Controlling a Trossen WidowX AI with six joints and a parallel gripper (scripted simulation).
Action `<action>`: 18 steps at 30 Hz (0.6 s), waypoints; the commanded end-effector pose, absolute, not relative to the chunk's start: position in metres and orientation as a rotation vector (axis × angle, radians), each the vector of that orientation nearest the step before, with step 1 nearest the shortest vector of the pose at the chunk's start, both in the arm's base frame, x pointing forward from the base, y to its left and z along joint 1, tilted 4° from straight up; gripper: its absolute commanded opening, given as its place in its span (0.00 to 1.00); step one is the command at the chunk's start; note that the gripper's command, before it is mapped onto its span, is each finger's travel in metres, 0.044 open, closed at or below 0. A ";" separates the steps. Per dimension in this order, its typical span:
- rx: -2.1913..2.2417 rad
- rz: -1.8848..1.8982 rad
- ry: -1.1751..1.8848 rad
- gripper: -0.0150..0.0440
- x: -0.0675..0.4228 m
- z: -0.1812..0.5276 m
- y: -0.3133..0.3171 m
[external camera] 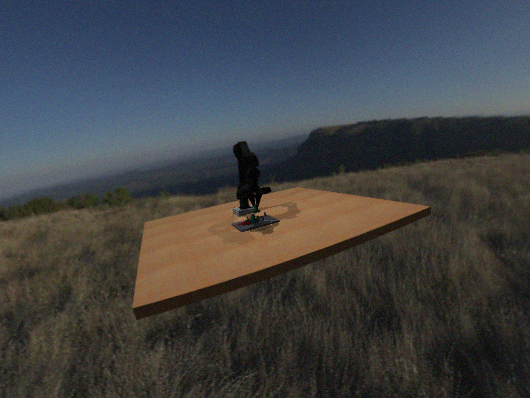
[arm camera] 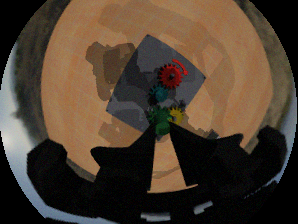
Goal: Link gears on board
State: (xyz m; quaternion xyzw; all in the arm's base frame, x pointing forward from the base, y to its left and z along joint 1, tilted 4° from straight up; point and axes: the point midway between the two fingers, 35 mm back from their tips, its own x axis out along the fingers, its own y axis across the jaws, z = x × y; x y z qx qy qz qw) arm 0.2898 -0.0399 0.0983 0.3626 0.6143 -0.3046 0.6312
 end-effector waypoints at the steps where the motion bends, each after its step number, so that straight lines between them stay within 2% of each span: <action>1: 0.792 -0.657 1.426 0.25 0.289 0.090 -0.039; 18: 1.029 -0.888 1.342 0.25 0.291 0.066 -0.037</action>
